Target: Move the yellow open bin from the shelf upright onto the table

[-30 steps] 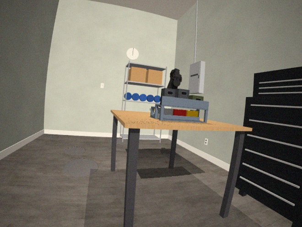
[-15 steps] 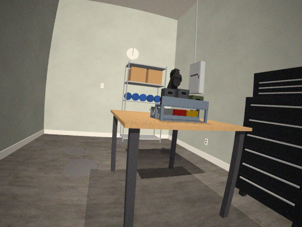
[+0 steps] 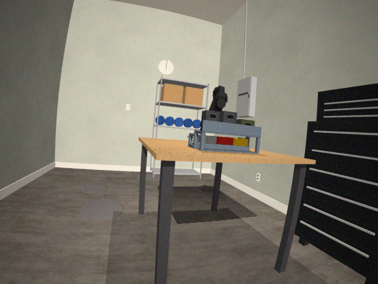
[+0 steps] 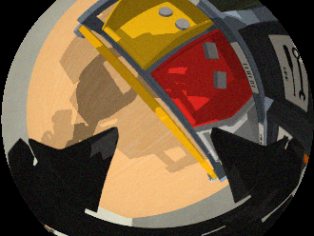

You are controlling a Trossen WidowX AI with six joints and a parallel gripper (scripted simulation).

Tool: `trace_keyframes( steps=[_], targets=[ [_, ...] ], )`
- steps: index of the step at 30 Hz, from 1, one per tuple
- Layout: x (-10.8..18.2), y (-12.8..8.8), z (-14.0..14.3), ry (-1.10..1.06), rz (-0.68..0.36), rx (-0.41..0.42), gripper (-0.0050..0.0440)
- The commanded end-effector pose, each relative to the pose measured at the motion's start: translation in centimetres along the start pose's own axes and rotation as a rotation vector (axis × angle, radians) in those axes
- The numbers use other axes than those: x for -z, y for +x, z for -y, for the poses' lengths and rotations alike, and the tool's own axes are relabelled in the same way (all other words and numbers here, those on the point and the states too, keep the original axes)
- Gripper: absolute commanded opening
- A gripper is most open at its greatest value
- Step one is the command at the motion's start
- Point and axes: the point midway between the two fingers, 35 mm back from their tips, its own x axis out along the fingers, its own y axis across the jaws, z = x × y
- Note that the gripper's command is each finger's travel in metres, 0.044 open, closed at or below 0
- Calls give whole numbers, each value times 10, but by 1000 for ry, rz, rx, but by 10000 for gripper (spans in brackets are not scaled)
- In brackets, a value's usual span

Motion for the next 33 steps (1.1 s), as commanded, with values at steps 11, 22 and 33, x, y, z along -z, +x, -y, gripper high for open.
trace_keyframes(
  steps=[11, 22, 33],
  targets=[
    [-3, -8, 2, 264, 15, 23, 440],
    [-3, -8, 2, 264, 15, 23, 440],
    [-3, -8, 2, 519, 18, 21, 440]
  ],
)
